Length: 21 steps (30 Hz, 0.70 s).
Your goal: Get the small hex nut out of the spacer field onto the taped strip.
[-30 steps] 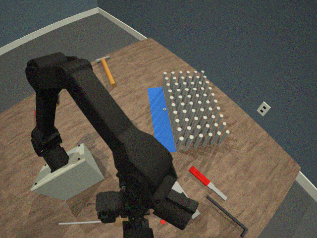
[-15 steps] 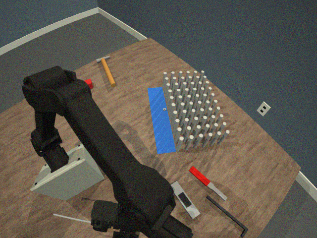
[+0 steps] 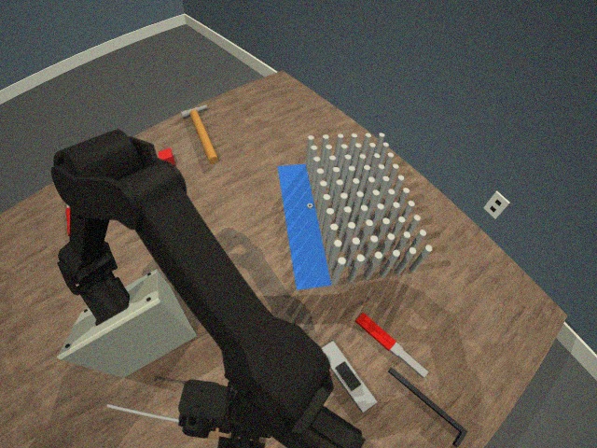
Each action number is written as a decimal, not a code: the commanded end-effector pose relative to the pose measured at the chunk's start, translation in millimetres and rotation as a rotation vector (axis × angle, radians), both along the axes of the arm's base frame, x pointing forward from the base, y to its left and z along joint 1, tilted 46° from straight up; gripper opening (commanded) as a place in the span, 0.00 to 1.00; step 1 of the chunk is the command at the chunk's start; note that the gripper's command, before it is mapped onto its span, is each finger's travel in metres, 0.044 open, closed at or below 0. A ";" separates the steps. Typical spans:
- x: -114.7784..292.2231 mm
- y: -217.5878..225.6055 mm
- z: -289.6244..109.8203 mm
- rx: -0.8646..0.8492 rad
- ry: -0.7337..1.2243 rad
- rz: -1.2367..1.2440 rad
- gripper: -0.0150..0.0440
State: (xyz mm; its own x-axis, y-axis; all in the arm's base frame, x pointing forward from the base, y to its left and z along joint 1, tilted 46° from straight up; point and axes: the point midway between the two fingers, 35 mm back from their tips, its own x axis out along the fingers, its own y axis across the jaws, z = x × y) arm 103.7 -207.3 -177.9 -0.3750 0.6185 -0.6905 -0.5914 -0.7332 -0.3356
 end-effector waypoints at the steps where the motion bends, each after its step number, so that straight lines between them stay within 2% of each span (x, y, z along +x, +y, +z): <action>1: 1.4 4.4 -5.2 0.000 0.001 -0.002 0.25; 21: 5.1 21.8 -26.2 -0.001 -0.001 -0.002 0.25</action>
State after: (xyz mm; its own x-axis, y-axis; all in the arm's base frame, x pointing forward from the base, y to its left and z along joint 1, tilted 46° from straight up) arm 107.9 -189.3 -200.1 -0.3739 0.6180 -0.6916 -0.5907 -0.7336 -0.3361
